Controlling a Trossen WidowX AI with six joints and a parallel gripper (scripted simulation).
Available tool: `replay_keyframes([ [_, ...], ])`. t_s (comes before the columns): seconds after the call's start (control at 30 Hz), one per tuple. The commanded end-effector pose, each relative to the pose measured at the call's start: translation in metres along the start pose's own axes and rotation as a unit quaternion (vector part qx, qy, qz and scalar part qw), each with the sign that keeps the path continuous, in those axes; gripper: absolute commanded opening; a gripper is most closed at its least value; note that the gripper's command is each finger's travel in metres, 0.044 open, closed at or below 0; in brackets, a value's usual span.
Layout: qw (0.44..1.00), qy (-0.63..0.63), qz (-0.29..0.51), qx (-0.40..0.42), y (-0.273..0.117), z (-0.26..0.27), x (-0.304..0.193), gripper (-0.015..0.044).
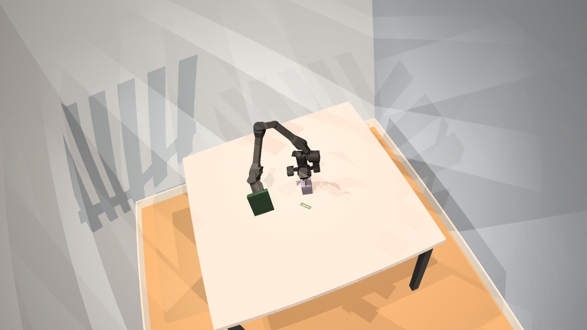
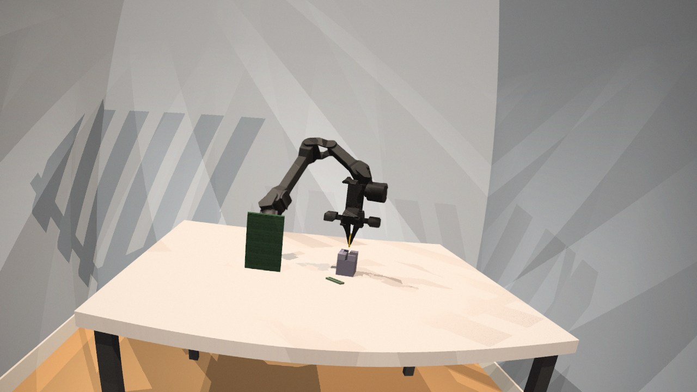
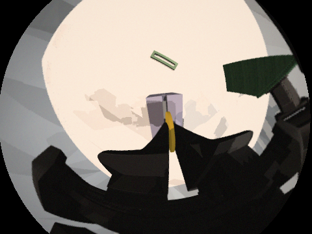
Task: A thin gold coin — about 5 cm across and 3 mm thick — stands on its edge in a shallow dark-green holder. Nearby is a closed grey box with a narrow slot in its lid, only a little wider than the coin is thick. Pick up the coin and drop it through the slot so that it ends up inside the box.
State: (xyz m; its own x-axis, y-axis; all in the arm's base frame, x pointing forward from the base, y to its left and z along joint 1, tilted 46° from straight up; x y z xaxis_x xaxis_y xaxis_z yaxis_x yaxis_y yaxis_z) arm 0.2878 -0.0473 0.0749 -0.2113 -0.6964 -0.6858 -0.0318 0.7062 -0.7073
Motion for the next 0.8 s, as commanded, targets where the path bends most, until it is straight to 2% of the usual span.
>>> replay_keyframes([
  [0.0,1.0,0.002,0.001,0.001,-0.0006,-0.0009,-0.0012,0.0],
  [0.77,1.0,0.005,0.0,0.0,-0.0027,-0.0017,-0.0045,0.0],
])
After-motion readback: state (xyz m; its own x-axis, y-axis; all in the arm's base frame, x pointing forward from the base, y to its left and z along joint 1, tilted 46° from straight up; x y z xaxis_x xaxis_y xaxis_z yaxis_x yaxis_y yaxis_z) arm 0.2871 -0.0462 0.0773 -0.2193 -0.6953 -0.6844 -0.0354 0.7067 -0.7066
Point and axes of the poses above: the point midway between the two fingers, 35 mm back from their tips, its own y axis out along the fingers, its own z axis across the jaws, x = y × z, the point moved 9 cm from there along -y, back along the fingers, and after that the axes turned 1 degree about y, right-handed, at the moved point
